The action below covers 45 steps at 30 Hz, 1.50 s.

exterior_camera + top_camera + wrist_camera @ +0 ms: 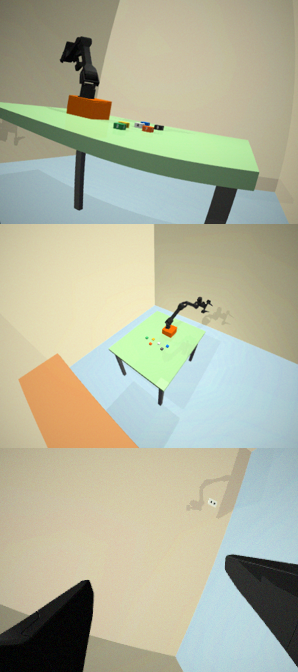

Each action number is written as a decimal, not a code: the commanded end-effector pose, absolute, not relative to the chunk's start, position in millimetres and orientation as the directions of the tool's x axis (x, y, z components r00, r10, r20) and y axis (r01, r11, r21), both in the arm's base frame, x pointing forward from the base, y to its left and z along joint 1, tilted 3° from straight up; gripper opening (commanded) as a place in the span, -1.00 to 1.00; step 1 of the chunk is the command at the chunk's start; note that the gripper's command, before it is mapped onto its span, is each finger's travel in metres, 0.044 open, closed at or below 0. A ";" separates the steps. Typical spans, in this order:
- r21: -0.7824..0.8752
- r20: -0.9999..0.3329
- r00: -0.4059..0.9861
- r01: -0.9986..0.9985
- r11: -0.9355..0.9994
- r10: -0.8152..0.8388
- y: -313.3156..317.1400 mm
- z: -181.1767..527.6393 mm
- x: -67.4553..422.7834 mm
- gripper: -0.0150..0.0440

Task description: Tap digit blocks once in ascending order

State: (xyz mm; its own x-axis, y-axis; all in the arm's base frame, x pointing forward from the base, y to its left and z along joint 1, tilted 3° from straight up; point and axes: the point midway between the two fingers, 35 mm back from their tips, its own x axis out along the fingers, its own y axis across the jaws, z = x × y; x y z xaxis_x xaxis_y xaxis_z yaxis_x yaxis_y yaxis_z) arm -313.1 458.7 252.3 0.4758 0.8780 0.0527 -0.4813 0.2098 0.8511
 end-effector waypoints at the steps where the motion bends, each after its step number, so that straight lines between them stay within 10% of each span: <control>1: 0.847 0.054 0.471 -0.489 0.210 0.881 459.5 253.2 -313.0 0.86; 24: 0.231 -0.128 0.792 -0.561 0.795 0.597 561.7 231.0 97.1 0.86; 45: -0.297 -0.527 0.850 -0.206 0.933 0.020 295.3 167.4 435.8 0.86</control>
